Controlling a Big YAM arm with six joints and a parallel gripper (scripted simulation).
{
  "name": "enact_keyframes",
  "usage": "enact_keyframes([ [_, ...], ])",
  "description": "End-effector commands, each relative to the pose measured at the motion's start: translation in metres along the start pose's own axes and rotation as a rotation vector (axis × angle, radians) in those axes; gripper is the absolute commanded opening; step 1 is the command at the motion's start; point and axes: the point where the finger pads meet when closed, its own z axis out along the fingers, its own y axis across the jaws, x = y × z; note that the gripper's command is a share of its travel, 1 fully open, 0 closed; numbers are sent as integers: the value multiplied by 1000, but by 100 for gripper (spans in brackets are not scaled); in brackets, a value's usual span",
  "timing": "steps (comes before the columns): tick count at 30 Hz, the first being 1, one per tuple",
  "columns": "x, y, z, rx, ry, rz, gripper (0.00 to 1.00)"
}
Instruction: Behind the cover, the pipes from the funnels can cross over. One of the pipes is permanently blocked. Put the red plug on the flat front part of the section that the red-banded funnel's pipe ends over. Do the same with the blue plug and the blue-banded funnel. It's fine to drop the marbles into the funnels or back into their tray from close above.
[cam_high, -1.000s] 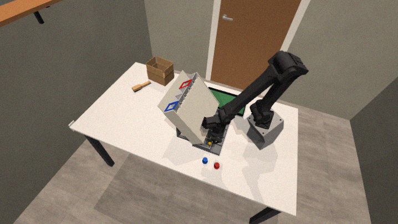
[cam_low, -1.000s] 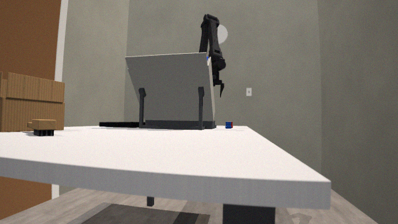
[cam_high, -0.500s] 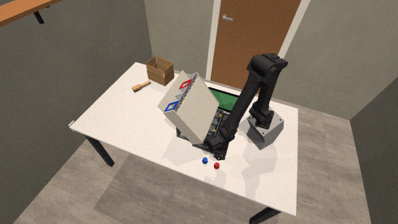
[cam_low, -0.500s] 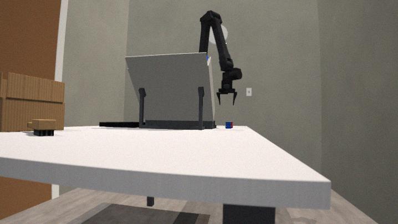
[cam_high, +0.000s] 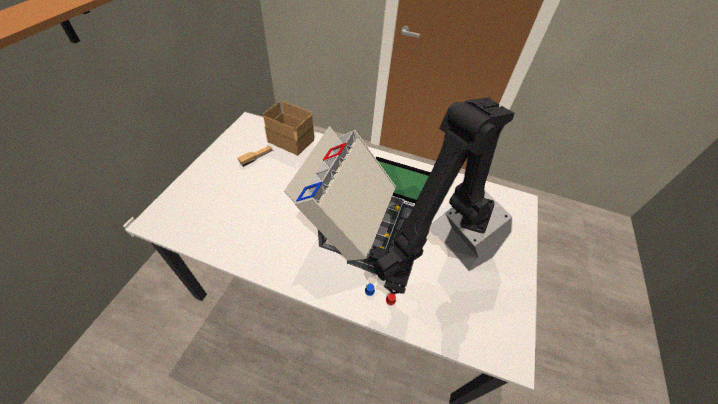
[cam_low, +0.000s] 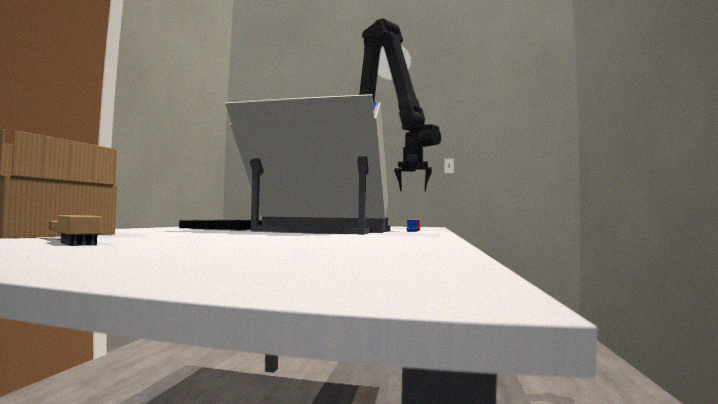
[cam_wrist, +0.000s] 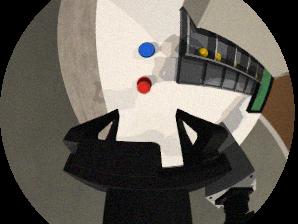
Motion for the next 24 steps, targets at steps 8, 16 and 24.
enact_keyframes([
  [8,-2,11,3,-7,-8,-2,87],
  [16,-1,11,3,-7,-10,-5,87],
  [24,-1,11,3,-7,-12,-1,87],
])
